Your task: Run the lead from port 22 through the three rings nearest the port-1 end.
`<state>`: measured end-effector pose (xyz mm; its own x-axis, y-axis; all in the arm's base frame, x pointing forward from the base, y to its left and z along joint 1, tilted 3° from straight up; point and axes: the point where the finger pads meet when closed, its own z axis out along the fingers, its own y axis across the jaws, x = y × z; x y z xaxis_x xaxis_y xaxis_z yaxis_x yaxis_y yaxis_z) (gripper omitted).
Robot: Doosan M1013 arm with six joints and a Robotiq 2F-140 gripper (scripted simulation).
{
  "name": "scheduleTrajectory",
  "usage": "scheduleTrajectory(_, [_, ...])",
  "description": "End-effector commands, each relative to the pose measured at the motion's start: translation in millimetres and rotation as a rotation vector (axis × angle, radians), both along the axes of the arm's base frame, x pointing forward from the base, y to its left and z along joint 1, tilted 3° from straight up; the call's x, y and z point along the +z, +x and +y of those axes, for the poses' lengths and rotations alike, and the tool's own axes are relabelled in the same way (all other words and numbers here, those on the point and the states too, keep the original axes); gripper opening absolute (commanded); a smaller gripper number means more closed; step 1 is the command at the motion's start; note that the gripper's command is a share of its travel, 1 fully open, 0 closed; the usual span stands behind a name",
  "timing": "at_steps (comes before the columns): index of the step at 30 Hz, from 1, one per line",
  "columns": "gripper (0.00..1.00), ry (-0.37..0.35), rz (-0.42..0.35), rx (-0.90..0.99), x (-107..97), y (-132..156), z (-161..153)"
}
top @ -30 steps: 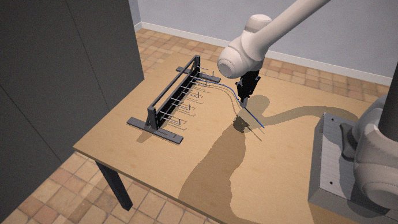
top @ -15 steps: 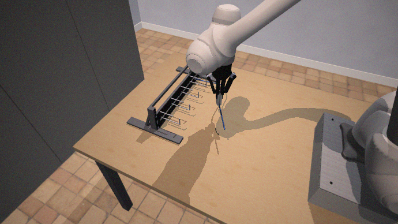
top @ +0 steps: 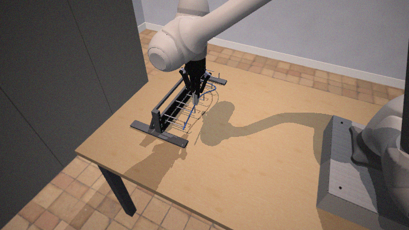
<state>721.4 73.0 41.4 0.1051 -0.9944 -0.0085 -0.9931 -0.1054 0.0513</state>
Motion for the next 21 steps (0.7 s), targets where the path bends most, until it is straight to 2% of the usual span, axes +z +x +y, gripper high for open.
scheduleTrajectory(1, [0.00,-0.003,0.000,-0.067,7,18,13])
scheduleTrajectory(5, [0.00,-0.007,0.000,-0.133,13,35,25])
scheduleTrajectory(21, [0.00,-0.007,0.000,-0.135,13,36,25])
